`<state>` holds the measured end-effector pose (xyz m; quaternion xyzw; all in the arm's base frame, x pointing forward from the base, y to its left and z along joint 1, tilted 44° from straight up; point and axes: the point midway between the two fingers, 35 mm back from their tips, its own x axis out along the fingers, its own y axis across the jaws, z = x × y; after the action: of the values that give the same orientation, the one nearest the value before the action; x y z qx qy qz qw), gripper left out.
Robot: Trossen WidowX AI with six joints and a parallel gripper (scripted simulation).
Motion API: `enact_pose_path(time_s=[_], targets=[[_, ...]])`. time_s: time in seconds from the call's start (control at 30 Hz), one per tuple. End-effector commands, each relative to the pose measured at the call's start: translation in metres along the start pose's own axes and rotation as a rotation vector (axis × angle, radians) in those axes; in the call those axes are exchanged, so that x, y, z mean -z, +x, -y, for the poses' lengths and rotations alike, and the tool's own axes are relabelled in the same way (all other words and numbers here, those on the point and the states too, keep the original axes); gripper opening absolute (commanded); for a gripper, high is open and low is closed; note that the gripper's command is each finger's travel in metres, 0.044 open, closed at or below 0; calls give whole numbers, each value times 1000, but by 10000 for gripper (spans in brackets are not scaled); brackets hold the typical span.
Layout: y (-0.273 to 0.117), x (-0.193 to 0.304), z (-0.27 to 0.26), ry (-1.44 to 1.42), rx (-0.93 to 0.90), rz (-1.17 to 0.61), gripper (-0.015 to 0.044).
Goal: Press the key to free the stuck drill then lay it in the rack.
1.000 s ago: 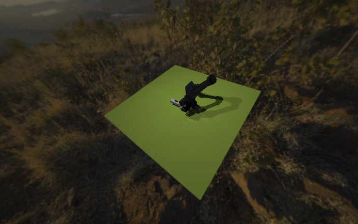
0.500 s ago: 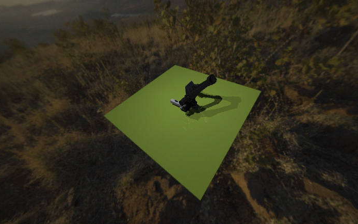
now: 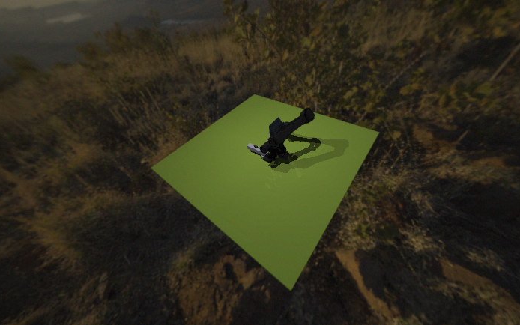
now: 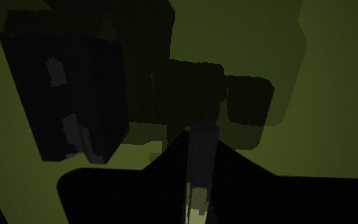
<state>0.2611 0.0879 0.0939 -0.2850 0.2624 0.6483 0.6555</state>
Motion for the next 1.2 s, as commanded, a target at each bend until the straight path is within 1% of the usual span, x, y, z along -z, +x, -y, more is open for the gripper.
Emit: enact_pose_path(time_s=[0.0, 1.17], targets=[[-2, 0, 1, 1, 4, -2, 0], [-1, -5, 0, 1, 4, -2, 0]])
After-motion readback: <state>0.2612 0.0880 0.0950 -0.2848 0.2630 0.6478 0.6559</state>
